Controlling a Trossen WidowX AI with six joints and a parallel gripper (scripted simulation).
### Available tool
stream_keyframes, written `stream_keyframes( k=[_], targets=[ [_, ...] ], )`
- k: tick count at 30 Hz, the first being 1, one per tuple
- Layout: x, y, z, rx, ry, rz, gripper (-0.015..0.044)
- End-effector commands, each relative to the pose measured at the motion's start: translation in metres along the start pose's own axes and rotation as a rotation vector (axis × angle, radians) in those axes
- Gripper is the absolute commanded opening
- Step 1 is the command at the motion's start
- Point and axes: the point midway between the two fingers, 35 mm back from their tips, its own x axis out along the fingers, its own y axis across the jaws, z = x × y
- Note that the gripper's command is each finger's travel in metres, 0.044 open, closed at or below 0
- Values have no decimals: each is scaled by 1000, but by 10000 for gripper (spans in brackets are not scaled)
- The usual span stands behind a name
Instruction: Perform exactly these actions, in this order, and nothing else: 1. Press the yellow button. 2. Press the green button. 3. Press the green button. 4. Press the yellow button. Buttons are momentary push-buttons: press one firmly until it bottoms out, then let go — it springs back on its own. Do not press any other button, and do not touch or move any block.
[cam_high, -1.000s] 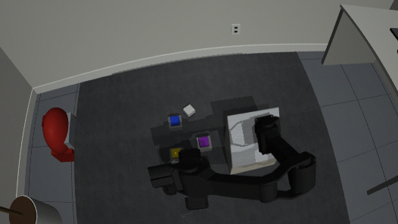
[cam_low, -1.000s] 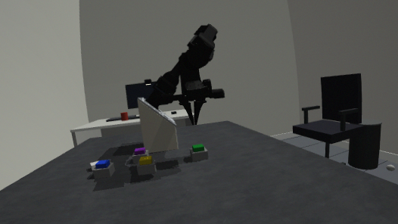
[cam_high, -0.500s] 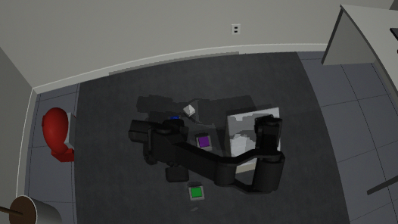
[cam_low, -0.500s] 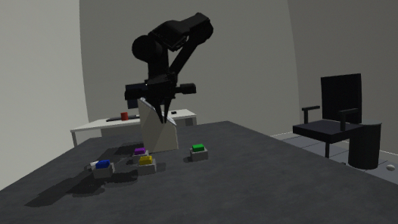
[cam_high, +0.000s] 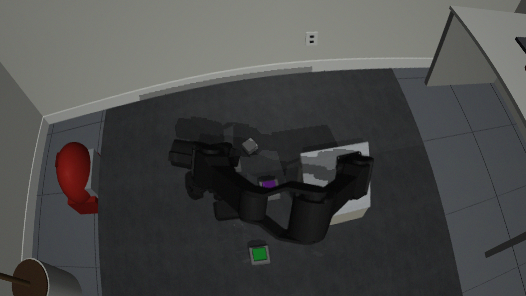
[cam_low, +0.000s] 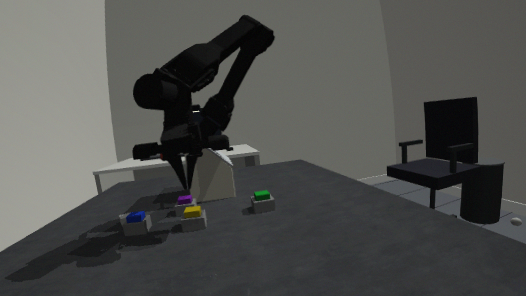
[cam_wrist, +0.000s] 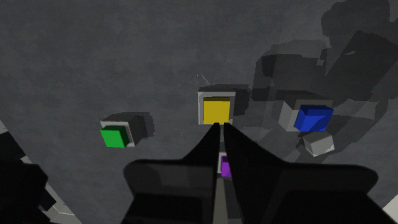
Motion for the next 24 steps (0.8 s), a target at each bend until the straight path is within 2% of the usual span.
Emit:
stream_keyframes(
  k=[1, 24],
  targets=[
    [20, 2, -6, 11, 15, 10, 20],
    [52, 2, -7, 11, 16, 11, 20]
  ],
)
